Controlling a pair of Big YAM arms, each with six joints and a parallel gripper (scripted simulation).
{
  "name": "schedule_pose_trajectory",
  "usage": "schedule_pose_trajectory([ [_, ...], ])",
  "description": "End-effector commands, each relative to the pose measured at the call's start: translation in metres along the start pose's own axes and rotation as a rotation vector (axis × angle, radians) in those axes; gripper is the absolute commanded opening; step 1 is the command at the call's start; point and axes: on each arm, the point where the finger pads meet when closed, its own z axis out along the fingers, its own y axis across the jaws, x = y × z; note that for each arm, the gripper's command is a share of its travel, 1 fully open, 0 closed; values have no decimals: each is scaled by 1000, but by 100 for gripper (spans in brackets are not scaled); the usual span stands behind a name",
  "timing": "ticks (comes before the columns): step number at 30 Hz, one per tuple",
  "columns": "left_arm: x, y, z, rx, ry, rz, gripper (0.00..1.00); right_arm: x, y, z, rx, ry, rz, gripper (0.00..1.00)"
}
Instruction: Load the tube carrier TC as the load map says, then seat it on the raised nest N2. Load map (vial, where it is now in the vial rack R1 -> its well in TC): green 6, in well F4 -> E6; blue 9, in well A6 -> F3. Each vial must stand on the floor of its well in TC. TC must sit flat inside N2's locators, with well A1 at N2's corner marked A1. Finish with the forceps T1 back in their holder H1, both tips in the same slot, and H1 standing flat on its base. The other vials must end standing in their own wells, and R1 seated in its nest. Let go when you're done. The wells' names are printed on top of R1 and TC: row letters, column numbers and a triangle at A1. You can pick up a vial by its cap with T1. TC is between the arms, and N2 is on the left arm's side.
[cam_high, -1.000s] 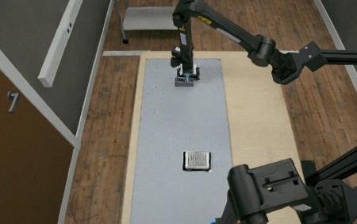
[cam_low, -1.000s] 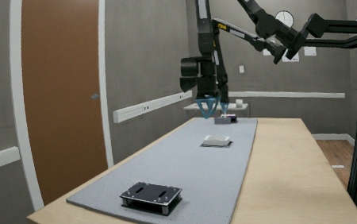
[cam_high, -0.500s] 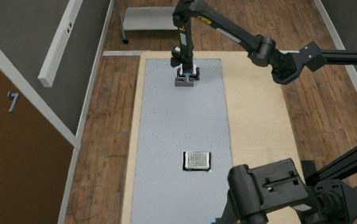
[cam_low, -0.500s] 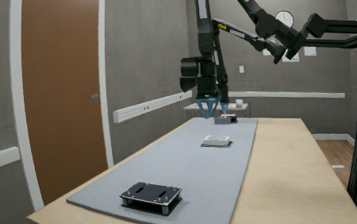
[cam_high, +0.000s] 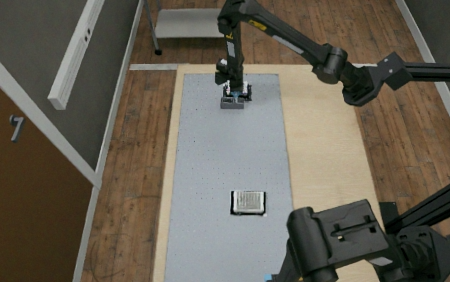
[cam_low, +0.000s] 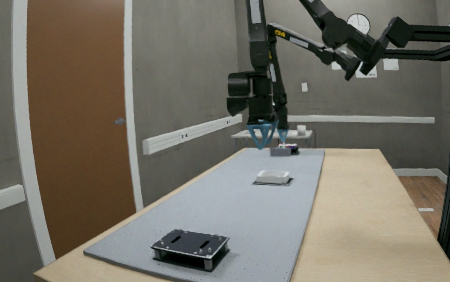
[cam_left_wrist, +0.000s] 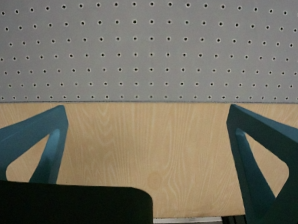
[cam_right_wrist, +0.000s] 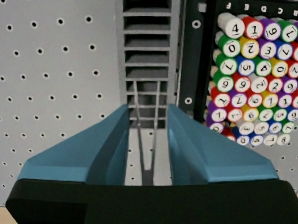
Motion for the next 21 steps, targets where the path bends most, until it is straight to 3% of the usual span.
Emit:
schedule_pose_trajectory([
  [1,0,0,0,1,-2,4,100,19,7,15,-16,28,15,24],
  [11,0,0,0,1,-2,4,100,18,6,14,-14,26,14,20],
  [21,0,0,0,1,-2,4,100,18,6,14,-14,26,14,10],
])
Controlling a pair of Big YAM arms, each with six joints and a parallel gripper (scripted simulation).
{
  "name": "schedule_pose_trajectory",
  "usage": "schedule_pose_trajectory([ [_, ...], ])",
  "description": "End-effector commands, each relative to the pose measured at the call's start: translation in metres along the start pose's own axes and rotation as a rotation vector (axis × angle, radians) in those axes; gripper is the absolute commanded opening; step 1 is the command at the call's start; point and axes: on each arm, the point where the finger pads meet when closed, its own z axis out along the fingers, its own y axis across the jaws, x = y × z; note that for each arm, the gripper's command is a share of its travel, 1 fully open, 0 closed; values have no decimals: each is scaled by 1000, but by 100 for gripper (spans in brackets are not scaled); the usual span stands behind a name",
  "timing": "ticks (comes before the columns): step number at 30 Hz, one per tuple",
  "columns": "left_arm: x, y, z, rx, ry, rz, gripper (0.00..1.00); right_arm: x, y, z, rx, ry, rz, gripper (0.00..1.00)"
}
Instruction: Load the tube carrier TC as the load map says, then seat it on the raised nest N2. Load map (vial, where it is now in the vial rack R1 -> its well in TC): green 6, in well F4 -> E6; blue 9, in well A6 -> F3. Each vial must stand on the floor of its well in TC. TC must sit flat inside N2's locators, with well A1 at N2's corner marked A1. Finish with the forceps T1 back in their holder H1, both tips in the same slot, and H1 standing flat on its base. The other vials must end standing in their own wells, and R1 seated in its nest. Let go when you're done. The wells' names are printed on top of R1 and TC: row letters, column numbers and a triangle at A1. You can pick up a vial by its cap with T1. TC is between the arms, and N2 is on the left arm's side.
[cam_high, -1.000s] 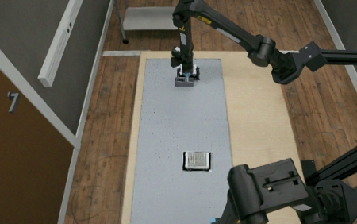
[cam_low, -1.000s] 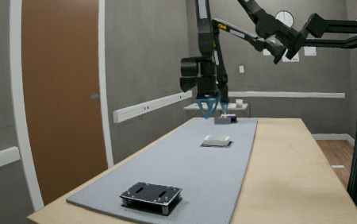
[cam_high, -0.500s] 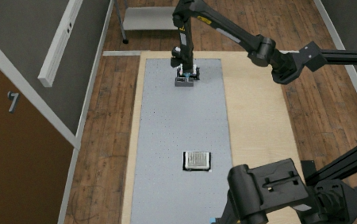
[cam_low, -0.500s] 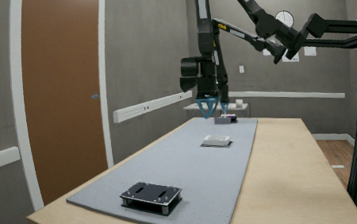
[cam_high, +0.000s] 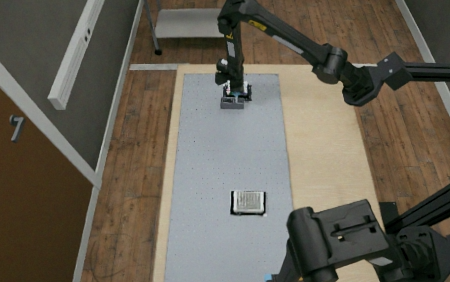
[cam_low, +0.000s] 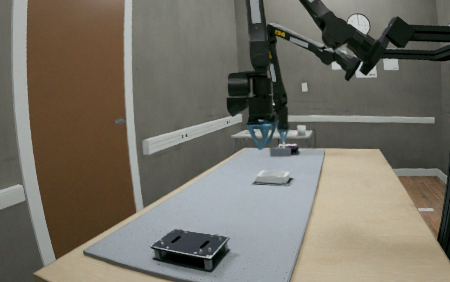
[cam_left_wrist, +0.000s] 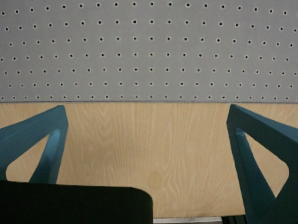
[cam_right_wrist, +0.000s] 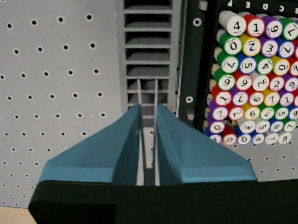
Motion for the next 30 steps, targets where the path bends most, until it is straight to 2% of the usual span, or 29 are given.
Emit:
schedule_pose_trajectory([
  [1,0,0,0,1,-2,4,100,16,5,14,-14,24,13,9],
  [4,0,0,0,1,-2,4,100,16,5,14,-14,24,13,7],
  [30,0,0,0,1,-2,4,100,16,5,14,-14,24,13,7],
])
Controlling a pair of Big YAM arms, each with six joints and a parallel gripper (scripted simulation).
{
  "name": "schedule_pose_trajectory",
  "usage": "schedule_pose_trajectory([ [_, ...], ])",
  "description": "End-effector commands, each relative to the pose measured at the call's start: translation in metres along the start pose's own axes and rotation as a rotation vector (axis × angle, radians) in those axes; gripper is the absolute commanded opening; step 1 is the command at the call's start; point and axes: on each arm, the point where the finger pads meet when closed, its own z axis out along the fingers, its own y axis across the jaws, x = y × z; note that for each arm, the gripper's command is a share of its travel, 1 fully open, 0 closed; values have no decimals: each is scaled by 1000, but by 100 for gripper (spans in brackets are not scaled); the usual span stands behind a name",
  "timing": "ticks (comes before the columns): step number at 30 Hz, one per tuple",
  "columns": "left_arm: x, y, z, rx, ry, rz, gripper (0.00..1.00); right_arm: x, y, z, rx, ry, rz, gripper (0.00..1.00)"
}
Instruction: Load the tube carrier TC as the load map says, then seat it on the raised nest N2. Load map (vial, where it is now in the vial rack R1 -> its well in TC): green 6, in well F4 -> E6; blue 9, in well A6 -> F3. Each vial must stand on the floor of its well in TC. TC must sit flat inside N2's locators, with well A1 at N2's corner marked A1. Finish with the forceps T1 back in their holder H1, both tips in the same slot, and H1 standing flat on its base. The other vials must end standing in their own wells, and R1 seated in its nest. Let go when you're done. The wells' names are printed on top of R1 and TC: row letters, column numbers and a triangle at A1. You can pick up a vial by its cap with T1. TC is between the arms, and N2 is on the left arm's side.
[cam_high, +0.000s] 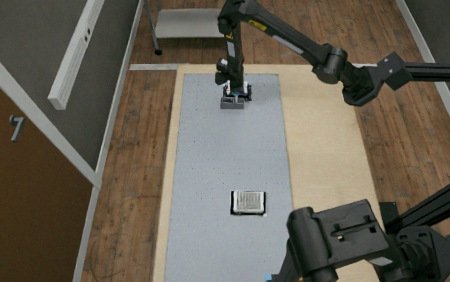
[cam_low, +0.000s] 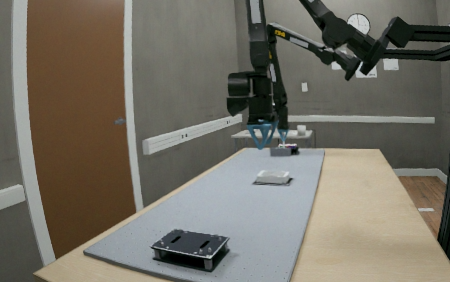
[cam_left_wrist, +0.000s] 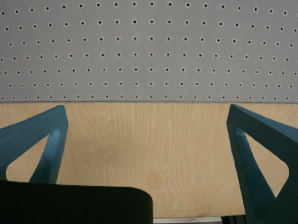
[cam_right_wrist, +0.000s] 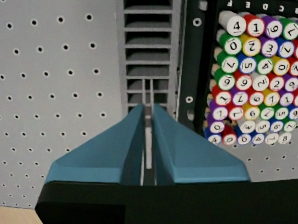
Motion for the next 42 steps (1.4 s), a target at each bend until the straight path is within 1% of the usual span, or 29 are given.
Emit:
schedule_pose_trajectory([
  [1,0,0,0,1,-2,4,100,16,5,14,-14,24,13,7],
  [33,0,0,0,1,-2,4,100,16,5,14,-14,24,13,7],
  [39,0,0,0,1,-2,4,100,27,-1,5,-12,47,23,7],
  [41,0,0,0,1,-2,4,100,27,-1,3,-12,47,20,7],
  [42,0,0,0,1,-2,4,100,18,-2,-3,-7,33,13,7],
])
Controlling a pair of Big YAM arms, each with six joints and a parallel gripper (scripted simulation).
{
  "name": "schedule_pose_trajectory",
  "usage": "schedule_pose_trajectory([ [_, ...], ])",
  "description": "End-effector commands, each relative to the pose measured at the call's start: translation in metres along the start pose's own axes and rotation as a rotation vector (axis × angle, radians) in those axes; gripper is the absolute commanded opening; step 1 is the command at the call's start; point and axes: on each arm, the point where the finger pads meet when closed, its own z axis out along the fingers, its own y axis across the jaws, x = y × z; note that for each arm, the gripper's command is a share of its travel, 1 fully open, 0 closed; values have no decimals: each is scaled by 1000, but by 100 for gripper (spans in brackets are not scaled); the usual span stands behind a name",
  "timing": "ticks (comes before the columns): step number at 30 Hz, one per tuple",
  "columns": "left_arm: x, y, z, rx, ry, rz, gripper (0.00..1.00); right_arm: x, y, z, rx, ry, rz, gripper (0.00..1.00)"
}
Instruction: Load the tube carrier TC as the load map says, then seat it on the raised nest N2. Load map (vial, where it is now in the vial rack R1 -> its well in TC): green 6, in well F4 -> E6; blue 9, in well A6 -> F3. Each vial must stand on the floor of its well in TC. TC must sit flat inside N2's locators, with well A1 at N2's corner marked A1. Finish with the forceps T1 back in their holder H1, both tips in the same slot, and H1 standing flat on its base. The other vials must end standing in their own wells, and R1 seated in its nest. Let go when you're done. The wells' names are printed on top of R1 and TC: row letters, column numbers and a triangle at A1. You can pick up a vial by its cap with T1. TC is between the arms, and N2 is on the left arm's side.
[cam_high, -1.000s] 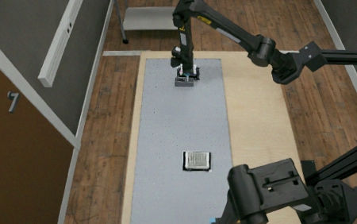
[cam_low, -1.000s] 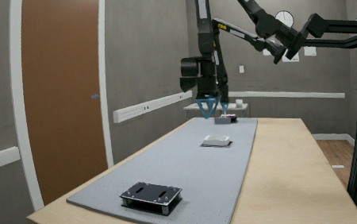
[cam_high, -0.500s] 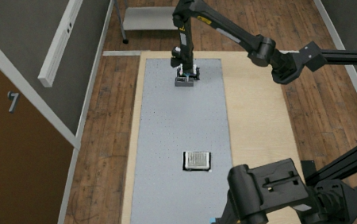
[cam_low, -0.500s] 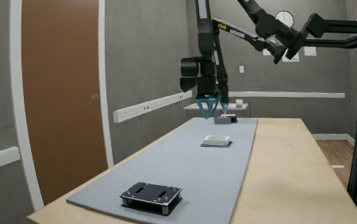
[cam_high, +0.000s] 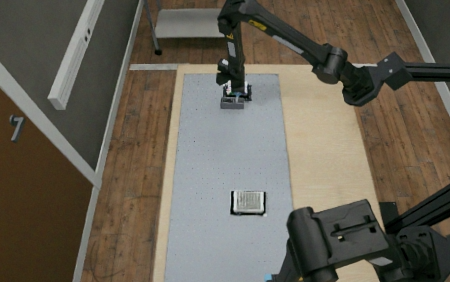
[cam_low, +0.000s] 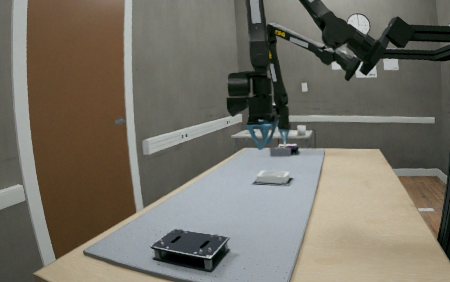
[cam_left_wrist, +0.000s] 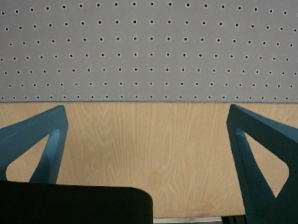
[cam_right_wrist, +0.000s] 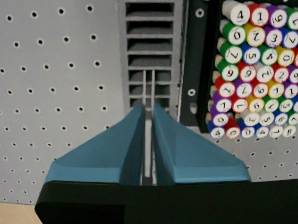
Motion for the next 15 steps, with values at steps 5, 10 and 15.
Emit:
schedule_pose_trajectory([
  [5,0,0,0,1,-2,4,100,0,-6,-15,9,-1,-5,7],
  [10,0,0,0,1,-2,4,100,0,-6,-21,10,0,-4,7],
  [15,0,0,0,1,-2,4,100,-1,-5,-26,9,-2,-6,7],
])
